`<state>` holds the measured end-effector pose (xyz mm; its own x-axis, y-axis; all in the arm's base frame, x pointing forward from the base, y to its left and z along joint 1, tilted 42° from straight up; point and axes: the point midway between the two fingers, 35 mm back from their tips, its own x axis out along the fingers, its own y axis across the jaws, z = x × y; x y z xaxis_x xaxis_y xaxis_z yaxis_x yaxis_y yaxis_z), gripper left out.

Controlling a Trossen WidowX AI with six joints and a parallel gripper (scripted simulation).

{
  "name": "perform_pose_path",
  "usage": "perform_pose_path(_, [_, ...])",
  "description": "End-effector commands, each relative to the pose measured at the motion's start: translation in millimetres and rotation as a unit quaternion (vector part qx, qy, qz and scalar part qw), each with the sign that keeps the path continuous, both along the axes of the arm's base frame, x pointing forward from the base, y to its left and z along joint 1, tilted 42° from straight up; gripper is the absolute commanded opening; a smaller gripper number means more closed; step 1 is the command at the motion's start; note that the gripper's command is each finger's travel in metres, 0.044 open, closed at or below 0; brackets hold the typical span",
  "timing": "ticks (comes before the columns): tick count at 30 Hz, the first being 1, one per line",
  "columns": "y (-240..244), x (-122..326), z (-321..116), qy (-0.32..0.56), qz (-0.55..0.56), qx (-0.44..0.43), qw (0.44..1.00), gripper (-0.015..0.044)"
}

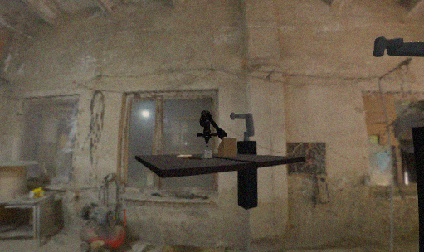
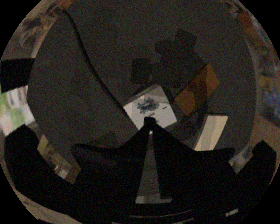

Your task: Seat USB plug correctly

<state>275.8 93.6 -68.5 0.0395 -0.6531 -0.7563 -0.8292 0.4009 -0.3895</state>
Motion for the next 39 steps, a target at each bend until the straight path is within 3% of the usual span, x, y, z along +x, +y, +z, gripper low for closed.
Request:
perform_pose_path(1, [0.1,0.2,-0.4,0.036,0.042,-0.002,0.998,0.0])
perform_pose_path(20, [0.1,0.2,-0.4,0.19,0.221,-0.011,0.957,0.0])
perform_pose_path(39, [-0.1,0.3,-0.8,0.189,0.221,-0.009,0.957,0.0])
